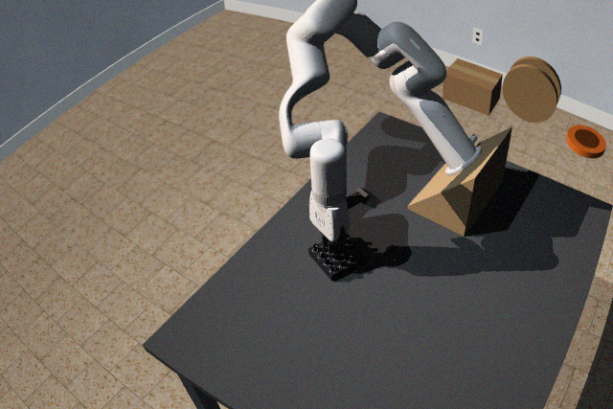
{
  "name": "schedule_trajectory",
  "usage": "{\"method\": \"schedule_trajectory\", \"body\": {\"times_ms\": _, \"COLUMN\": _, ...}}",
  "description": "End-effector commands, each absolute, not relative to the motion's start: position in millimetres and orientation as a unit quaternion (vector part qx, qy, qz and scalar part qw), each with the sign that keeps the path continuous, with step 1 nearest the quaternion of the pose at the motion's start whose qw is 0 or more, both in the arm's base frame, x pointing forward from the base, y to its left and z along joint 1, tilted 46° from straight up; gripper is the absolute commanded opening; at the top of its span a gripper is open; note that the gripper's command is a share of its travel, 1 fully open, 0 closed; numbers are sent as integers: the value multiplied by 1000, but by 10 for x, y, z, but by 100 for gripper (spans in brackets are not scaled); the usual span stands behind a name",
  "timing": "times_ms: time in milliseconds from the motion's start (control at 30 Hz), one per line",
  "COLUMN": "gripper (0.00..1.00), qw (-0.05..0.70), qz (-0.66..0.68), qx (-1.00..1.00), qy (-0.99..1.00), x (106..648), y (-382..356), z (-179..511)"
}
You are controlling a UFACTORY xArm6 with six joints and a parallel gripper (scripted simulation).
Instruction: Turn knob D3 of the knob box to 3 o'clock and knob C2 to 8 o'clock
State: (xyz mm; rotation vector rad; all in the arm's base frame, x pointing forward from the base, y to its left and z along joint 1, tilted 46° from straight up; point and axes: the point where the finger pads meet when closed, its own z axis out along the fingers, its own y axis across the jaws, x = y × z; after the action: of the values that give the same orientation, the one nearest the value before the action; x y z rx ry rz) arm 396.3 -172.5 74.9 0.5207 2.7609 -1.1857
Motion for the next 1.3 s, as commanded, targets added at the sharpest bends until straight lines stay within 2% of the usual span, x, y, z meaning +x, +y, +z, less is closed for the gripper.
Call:
{"method": "schedule_trajectory", "body": {"times_ms": 0, "gripper": 19, "qw": 48, "qz": -388, "qx": 170, "qy": 905, "x": 3982, "y": -1661, "z": 815}}
{"method": "schedule_trajectory", "body": {"times_ms": 1000, "gripper": 19, "qw": 51, "qz": -387, "qx": 177, "qy": 903, "x": 3992, "y": -1507, "z": 964}}
{"method": "schedule_trajectory", "body": {"times_ms": 1267, "gripper": 19, "qw": 99, "qz": -378, "qx": 288, "qy": 874, "x": 3994, "y": -1488, "z": 985}}
